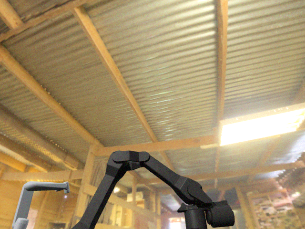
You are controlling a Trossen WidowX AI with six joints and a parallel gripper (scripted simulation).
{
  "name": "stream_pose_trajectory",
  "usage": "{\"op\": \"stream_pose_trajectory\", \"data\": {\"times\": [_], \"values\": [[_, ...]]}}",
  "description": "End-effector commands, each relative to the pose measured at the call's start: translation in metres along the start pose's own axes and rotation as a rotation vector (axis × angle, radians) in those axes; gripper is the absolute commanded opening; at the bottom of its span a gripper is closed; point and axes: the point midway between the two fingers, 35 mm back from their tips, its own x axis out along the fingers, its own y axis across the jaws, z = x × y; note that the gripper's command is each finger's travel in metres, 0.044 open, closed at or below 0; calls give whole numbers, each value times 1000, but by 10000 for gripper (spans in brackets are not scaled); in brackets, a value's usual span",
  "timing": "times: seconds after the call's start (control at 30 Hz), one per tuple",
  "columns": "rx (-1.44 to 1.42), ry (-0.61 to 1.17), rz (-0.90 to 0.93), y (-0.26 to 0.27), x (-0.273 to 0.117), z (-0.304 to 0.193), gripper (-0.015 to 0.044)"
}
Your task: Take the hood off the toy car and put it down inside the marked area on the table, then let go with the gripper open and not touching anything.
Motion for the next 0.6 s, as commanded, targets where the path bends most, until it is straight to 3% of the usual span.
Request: {"op": "stream_pose_trajectory", "data": {"times": [0.0,0.23,0.57], "values": [[0,0,1,0,-1,0,190],[0,0,1,0,-6,0,6],[0,0,1,0,-12,1,0]]}}
